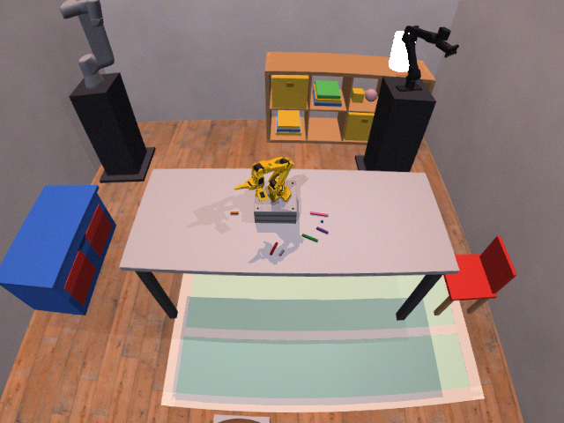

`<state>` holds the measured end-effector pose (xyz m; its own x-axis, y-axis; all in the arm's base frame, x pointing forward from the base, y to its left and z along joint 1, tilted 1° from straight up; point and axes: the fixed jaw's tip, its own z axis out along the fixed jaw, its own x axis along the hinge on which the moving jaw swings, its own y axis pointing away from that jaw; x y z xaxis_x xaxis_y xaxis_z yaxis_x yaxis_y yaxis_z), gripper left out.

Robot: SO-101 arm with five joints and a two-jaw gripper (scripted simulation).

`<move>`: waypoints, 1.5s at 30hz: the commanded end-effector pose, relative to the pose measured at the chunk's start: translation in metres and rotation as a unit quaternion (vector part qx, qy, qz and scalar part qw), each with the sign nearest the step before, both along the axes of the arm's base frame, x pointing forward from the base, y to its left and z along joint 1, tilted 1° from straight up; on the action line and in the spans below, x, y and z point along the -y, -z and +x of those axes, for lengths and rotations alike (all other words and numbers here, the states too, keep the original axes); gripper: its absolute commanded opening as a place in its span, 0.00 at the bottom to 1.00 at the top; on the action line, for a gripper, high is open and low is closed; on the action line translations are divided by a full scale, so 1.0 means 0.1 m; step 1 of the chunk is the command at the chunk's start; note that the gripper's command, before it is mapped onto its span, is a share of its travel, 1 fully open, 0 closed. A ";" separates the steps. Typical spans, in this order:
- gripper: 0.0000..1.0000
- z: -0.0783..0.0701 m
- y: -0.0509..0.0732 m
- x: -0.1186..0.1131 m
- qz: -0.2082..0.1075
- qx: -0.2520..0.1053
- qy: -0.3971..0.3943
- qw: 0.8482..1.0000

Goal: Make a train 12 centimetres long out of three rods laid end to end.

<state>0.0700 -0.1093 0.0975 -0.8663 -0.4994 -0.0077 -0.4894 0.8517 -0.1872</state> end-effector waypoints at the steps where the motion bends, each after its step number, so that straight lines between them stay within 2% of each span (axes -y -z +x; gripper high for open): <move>1: 1.00 0.00 -0.01 0.02 -0.003 0.002 0.000 1.000; 33: 1.00 0.01 -0.01 0.02 -0.003 0.002 -0.001 1.000; 39: 0.98 0.06 0.00 0.01 -0.001 0.003 -0.010 1.000; 45: 0.95 0.19 0.02 -0.02 0.005 0.004 -0.032 0.999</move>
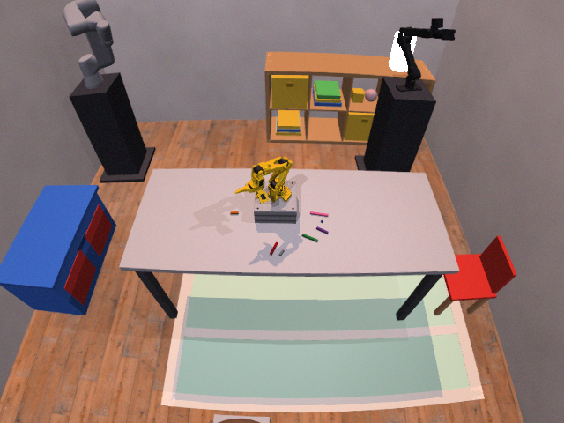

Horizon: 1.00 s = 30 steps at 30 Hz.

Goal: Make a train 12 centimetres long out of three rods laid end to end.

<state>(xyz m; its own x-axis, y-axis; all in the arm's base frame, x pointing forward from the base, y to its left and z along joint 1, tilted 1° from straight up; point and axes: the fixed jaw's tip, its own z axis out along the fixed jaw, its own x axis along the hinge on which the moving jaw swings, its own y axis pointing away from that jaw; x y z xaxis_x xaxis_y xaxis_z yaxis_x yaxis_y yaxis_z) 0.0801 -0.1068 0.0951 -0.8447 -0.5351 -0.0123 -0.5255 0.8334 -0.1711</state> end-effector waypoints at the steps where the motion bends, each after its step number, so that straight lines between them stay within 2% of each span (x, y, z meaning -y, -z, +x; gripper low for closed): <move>1: 0.95 0.12 0.00 -0.01 -0.002 0.006 -0.016 1.000; 5: 0.93 0.18 0.02 -0.03 0.001 0.007 -0.027 1.000; 12: 0.86 0.47 0.08 -0.19 0.014 0.006 -0.078 0.997; 19: 0.76 0.79 0.20 -0.52 0.029 0.000 -0.145 0.989; 21: 0.76 0.79 0.20 -0.52 0.029 0.000 -0.145 0.989; 26: 0.68 0.98 0.31 -0.86 0.039 -0.008 -0.199 0.979; 29: 0.64 1.06 0.39 -1.11 0.044 -0.015 -0.232 0.972; 30: 0.63 1.06 0.39 -1.11 0.044 -0.015 -0.232 0.972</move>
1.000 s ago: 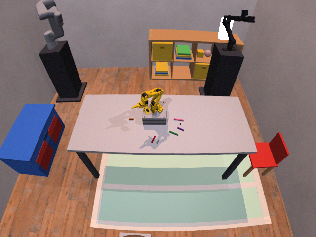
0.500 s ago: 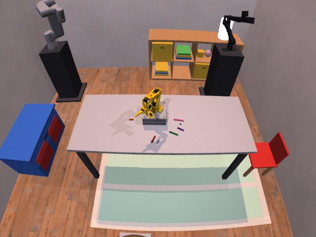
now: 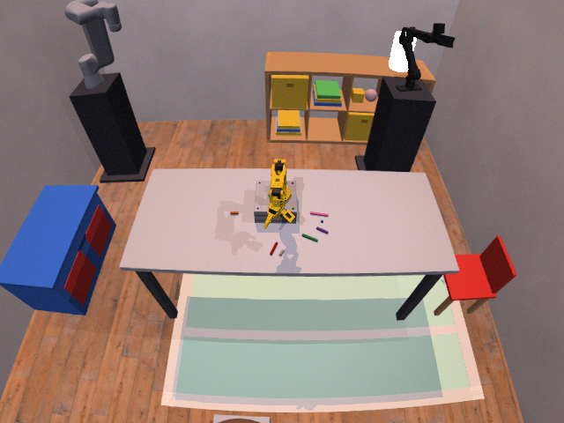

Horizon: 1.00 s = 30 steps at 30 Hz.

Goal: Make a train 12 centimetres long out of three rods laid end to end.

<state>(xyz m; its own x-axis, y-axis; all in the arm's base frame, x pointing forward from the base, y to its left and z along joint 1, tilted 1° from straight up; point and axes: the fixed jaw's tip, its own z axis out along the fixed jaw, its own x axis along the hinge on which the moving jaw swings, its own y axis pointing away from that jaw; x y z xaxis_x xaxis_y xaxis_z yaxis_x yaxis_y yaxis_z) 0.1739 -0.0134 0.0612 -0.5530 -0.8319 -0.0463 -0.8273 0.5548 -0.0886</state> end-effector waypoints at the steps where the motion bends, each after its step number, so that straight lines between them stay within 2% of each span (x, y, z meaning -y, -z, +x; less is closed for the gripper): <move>1: 0.61 0.14 0.08 -0.27 0.004 0.001 -0.035 0.999; 5: 0.56 0.16 0.19 -0.62 0.008 -0.008 -0.079 0.997; 8: 0.54 0.15 0.20 -0.63 0.008 -0.008 -0.081 0.997; 14: 0.46 0.04 0.38 -1.16 0.008 -0.022 -0.146 0.989; 15: 0.44 0.04 0.39 -1.16 0.008 -0.022 -0.147 0.989; 23: 0.33 -0.31 0.63 -1.72 0.003 -0.036 -0.222 0.974; 25: 0.33 -0.31 0.63 -1.72 0.003 -0.036 -0.222 0.974; 30: 0.28 -0.55 0.75 -1.94 -0.002 -0.042 -0.259 0.965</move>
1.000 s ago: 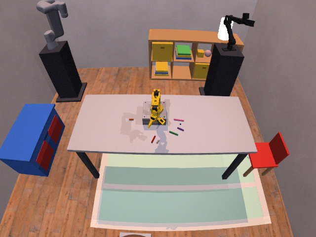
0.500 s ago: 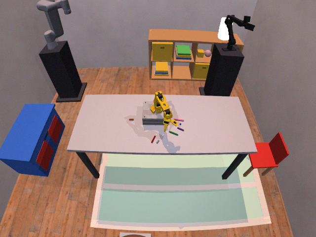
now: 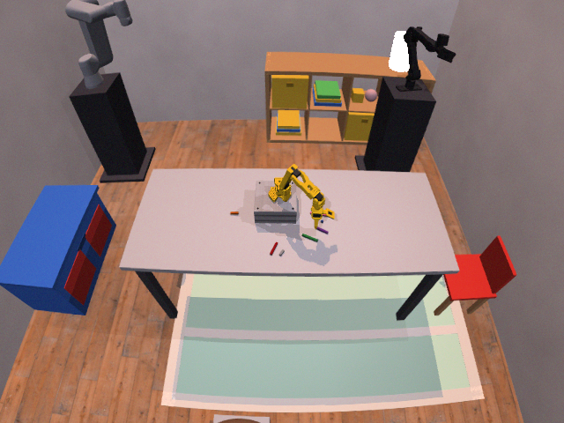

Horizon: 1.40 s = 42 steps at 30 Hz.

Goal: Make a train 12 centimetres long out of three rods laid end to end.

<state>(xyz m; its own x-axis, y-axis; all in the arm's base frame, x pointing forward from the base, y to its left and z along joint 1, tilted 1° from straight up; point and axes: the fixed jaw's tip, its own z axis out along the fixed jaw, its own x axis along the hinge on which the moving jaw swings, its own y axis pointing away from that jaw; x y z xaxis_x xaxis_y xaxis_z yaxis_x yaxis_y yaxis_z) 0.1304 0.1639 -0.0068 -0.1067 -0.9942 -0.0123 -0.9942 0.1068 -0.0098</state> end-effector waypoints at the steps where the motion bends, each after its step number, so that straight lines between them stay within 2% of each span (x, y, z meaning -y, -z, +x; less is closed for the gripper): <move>1: 0.27 -0.16 0.10 -0.20 0.001 -0.001 -0.027 1.000; 9: 0.21 -0.44 0.23 -0.37 -0.005 -0.004 -0.065 0.998; 17: 0.19 -0.55 0.27 -0.42 -0.007 -0.005 -0.078 0.997; 26: 0.19 -0.61 0.30 -0.44 -0.006 -0.005 -0.082 0.997; 42: 0.19 -0.61 0.30 -0.44 -0.006 -0.005 -0.082 0.997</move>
